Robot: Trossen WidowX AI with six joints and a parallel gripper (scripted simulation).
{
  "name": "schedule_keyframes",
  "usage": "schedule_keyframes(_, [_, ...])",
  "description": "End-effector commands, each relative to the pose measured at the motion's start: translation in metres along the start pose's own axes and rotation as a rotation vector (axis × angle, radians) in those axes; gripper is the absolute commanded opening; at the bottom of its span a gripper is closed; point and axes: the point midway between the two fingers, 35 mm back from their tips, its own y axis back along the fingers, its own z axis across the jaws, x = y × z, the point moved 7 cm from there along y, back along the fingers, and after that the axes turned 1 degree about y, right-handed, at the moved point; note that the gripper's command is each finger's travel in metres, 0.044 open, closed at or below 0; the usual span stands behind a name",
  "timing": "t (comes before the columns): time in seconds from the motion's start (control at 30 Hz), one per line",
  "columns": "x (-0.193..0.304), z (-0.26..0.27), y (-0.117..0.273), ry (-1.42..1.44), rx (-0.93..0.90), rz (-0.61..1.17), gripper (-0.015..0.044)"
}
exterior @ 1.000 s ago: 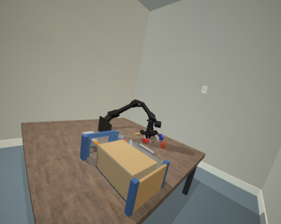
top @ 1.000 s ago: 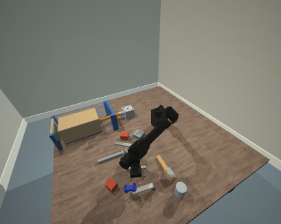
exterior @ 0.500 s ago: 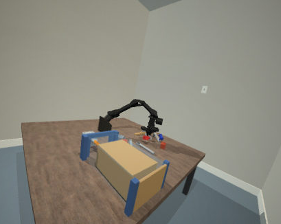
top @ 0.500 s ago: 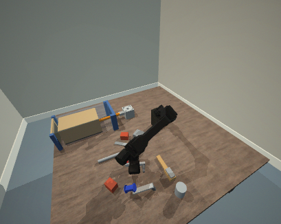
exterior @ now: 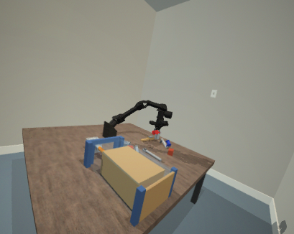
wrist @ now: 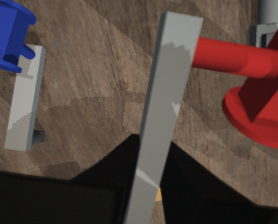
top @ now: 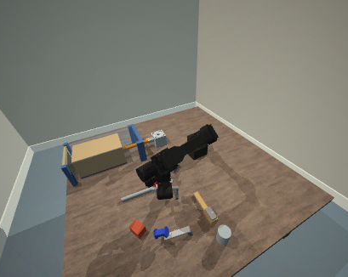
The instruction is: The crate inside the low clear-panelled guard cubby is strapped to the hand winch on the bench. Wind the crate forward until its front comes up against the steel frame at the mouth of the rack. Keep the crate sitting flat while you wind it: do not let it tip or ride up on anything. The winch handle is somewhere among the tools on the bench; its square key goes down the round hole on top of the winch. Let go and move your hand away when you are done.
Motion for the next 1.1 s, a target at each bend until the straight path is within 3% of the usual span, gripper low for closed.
schedule_keyframes(0.0, [-0.011, -0.019, 0.003, 0.026, 0.010, -0.012, 0.0000])
schedule_keyframes(0.53, [-0.043, -0.122, 0.007, 0.256, 0.050, -0.014, 0.0000])
schedule_keyframes(1.07, [-0.038, -0.221, 0.008, 0.482, 0.044, 0.005, 0.0000])
